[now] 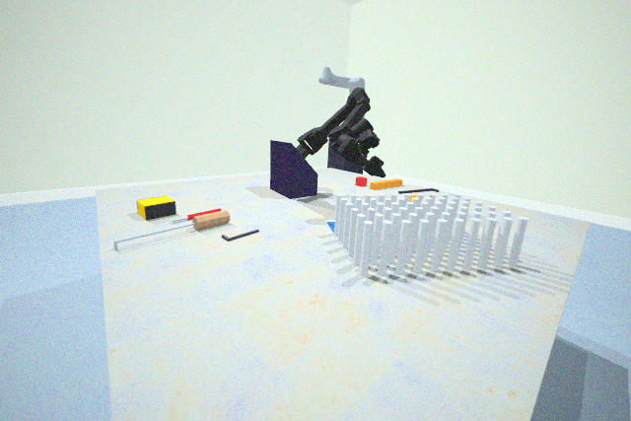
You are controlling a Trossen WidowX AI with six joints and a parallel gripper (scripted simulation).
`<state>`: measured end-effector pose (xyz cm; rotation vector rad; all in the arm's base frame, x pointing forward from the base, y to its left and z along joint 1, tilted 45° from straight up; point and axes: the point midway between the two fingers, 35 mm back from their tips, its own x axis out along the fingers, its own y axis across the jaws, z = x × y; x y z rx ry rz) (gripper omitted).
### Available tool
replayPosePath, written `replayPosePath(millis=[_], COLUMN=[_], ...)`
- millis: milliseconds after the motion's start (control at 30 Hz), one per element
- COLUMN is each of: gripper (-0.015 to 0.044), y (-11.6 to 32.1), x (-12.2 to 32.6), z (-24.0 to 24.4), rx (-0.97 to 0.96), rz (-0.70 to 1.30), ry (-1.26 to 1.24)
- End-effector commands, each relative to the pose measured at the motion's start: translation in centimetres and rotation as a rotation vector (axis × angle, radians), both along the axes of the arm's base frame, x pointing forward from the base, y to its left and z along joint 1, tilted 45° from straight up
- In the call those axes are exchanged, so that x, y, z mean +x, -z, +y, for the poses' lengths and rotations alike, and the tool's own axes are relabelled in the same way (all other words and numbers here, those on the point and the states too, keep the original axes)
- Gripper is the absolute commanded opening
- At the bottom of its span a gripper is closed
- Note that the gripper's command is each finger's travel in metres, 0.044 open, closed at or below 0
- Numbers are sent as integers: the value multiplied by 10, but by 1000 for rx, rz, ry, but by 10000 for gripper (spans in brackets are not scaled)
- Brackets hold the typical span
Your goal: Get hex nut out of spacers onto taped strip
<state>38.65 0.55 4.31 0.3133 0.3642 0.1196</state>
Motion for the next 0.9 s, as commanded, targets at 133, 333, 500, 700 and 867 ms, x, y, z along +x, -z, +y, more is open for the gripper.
replayPosePath(millis=[133,333,500,700,867], gripper=[440,440,440,440,440], y=[0,0,7,70,125], x=[0,0,4,24,18], z=[1,1,-7,-81,-147], rx=[5,5,6,25,77], rz=[1,1,30,288,520], ry=[-4,-4,18,209,373])
